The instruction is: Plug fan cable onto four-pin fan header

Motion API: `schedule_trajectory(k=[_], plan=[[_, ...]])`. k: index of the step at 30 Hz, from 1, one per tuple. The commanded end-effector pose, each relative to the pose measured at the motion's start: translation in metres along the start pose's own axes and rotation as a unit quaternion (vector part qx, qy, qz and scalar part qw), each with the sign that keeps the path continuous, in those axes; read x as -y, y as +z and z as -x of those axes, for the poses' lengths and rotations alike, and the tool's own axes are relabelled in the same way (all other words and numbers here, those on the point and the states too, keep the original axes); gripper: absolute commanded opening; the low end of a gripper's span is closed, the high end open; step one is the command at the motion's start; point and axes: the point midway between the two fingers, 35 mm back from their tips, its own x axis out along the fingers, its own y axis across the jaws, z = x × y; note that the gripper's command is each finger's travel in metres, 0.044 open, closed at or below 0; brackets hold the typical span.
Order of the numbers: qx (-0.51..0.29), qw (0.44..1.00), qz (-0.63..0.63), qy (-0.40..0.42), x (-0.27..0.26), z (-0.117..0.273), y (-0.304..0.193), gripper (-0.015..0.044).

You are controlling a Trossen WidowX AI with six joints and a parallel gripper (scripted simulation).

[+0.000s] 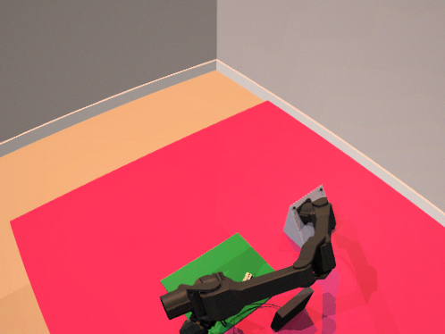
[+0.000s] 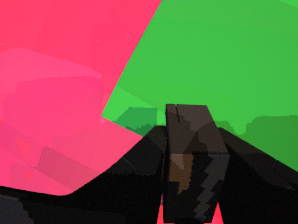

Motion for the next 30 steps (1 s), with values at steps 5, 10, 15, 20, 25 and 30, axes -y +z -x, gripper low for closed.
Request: schedule_trajectory(k=[5,10,15,20,25,30], plan=[[0.001,0.998,0.062,-0.003,0.012,0.005,-0.001,0.0000],[0.002,0.989,0.147,-0.003,0.030,0.009,-0.001,0.0000],[0.002,0.973,0.230,-0.004,0.049,0.011,-0.002,0.0000],[0.002,0.950,0.312,-0.005,0.069,0.012,-0.005,0.0000],[0.001,0.920,0.392,-0.005,0.089,0.013,-0.008,0.0000],[0.000,0.883,0.469,-0.006,0.110,0.012,-0.013,0.0000]])
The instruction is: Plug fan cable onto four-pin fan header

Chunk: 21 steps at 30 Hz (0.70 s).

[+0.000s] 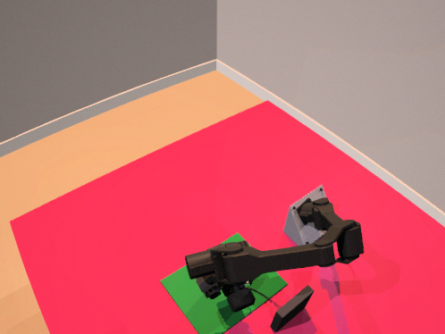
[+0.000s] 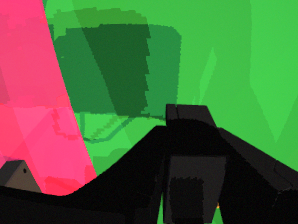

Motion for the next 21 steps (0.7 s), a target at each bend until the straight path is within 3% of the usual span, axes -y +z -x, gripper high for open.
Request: schedule_trajectory(k=[1,16,21], plan=[[0.004,0.998,0.067,-0.002,0.008,0.002,-0.014,0.0000],[0.002,0.948,0.317,-0.001,0.035,-0.007,-0.078,0.0000],[0.002,0.940,0.341,0.000,0.037,-0.009,-0.085,0.0000]])
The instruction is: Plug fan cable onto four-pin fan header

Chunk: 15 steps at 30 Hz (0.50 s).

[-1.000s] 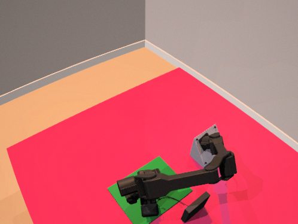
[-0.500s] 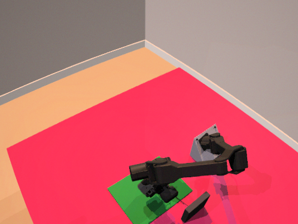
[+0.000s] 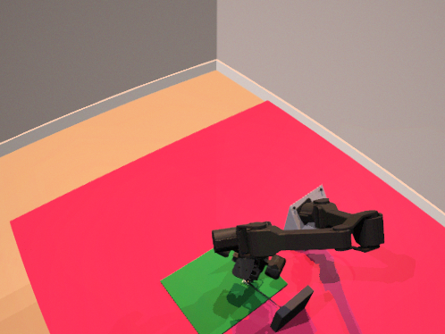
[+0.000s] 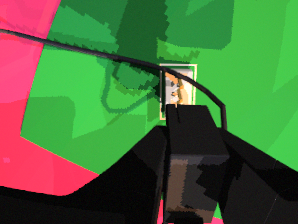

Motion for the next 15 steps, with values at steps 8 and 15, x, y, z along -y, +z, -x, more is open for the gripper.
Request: schedule_trajectory(k=[8,15], plan=[[0.002,1.000,0.023,-0.004,-0.0004,0.0017,0.0000,0.0000],[0.002,1.000,0.024,-0.004,-0.0004,0.0021,0.0012,0.0000]])
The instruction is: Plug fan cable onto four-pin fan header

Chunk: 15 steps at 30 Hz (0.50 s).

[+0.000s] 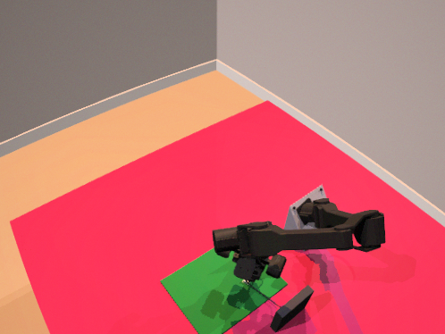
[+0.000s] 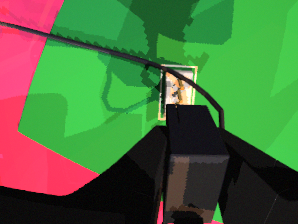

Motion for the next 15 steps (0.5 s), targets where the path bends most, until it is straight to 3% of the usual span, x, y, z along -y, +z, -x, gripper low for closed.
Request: schedule_trajectory(k=[1,15], plan=[[0.000,1.000,0.003,-0.001,0.0004,0.0007,0.0008,0.0000],[0.000,1.000,-0.001,-0.001,0.0005,-0.0062,0.0033,0.0000]])
